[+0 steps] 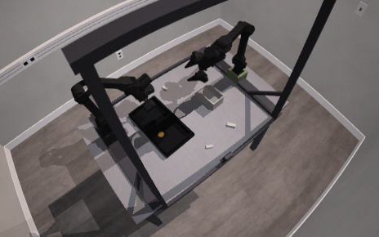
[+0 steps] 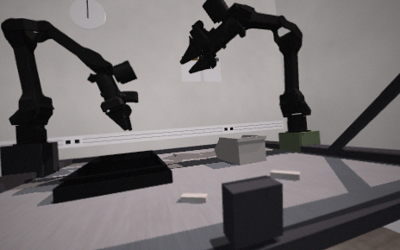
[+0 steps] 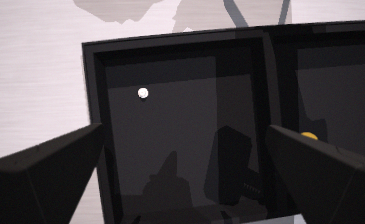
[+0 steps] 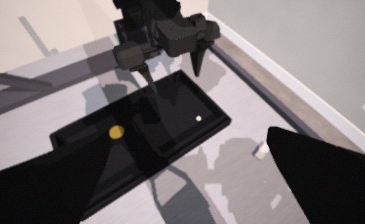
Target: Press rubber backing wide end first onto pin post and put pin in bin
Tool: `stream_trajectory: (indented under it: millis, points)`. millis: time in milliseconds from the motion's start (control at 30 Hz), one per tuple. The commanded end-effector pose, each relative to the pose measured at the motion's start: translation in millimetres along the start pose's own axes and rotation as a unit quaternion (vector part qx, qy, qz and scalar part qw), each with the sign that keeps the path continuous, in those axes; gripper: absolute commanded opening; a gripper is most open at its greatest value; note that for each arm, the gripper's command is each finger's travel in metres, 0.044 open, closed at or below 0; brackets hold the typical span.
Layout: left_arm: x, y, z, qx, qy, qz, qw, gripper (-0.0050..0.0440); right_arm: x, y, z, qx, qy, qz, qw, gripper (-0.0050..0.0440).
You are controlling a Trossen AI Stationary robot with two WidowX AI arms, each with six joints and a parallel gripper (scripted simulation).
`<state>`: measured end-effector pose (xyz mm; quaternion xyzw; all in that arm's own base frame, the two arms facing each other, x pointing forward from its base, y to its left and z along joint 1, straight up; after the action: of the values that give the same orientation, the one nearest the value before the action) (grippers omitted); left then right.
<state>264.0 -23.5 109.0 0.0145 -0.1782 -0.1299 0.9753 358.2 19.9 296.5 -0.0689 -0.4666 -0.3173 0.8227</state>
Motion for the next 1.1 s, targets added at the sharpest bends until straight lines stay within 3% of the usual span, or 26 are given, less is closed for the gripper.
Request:
stream_trajectory:
  millis: [0,633,833,1000,1067]
  points:
    - [10.6,23.1,-1.4,0.013,-0.006,0.033,0.999,0.044,6.9,3.9,5.6,-0.025,-0.013,-0.026,0.999,0.044]
    - [8.8,30.0,-2.2,0.018,-0.003,0.047,0.999,0.044,5.9,1.1,6.5,-0.026,-0.012,-0.025,0.999,0.044]
    - [11.7,33.7,-6.5,0.008,-0.002,0.003,1.0,0.0296,5.9,1.1,6.5,-0.026,-0.012,-0.025,0.999,0.044]
    - [12.2,39.0,-14.3,-0.016,0.009,-0.118,0.993,0.0176,5.9,1.1,6.5,-0.026,-0.012,-0.025,0.999,0.044]
    - [12.2,39.0,-14.3,-0.016,0.009,-0.118,0.993,0.0176,5.9,1.1,6.5,-0.026,-0.012,-0.025,0.999,0.044]
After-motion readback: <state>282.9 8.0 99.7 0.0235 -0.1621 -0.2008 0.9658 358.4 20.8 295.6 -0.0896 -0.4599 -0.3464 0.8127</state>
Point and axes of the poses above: on each arm, the point midway between the two fingers, 35 mm back from their tips, its own z axis back along the fingers, its own y axis across the jaws, x = y × z, the point moved 6 cm from there along z, back along the fingers, and after that the axes turned 12 degrees about -z, right-handed, at the moved point
